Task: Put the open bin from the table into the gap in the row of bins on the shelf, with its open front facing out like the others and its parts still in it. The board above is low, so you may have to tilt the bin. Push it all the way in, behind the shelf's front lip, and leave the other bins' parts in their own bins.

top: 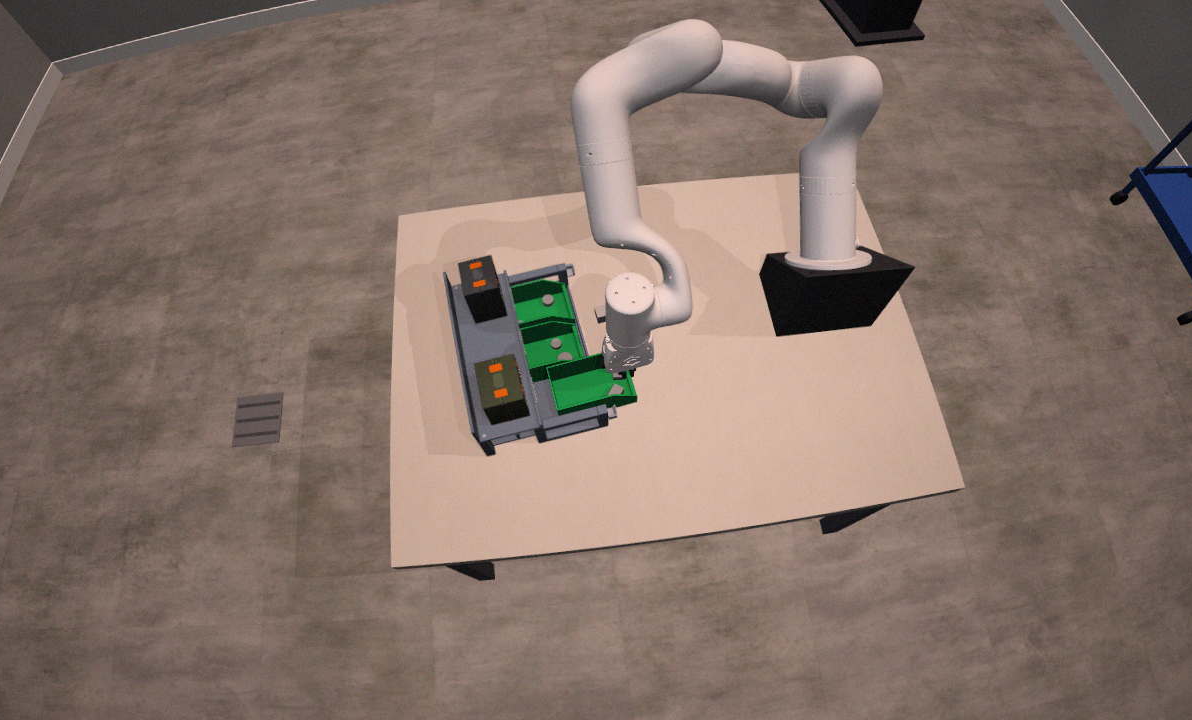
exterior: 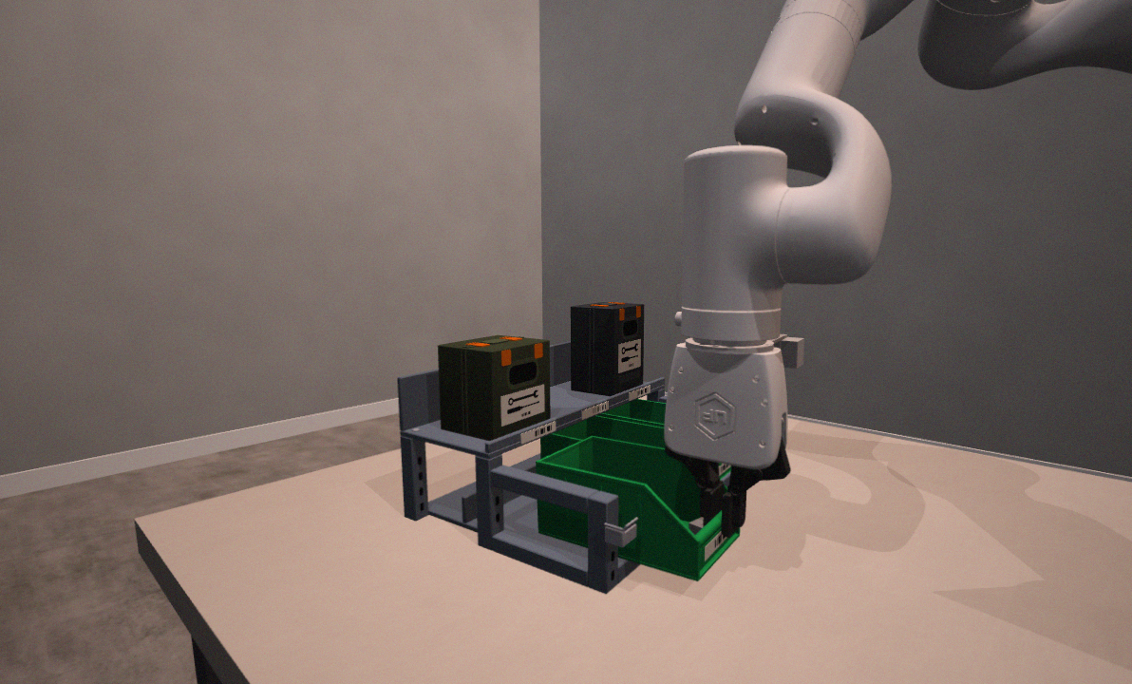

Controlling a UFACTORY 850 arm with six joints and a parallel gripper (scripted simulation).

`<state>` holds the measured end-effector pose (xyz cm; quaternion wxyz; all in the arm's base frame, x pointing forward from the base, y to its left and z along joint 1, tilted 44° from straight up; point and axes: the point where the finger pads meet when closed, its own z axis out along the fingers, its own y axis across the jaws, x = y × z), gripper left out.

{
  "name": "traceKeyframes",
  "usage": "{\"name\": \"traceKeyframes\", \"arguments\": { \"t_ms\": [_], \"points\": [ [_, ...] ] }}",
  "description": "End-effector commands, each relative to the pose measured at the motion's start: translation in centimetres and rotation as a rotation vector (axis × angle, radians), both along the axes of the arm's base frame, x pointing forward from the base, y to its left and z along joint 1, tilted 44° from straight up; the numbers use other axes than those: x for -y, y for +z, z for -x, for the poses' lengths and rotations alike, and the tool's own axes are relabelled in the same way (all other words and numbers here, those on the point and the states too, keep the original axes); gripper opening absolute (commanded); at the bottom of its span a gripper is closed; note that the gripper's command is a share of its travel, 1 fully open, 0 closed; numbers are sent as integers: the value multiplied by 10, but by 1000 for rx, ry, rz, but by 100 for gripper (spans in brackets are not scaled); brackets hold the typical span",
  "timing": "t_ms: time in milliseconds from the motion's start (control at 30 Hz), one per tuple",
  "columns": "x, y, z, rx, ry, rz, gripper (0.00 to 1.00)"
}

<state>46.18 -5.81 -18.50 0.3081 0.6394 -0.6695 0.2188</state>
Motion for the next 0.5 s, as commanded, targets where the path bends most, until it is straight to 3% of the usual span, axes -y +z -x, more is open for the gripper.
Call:
{"name": "traceKeyframes", "arguments": {
  "t_ms": [0, 467],
  "points": [
    [-1, 0, -1, 2, 1, -1, 0],
    [0, -1, -11, 2, 1, -1, 0]
  ]
}}
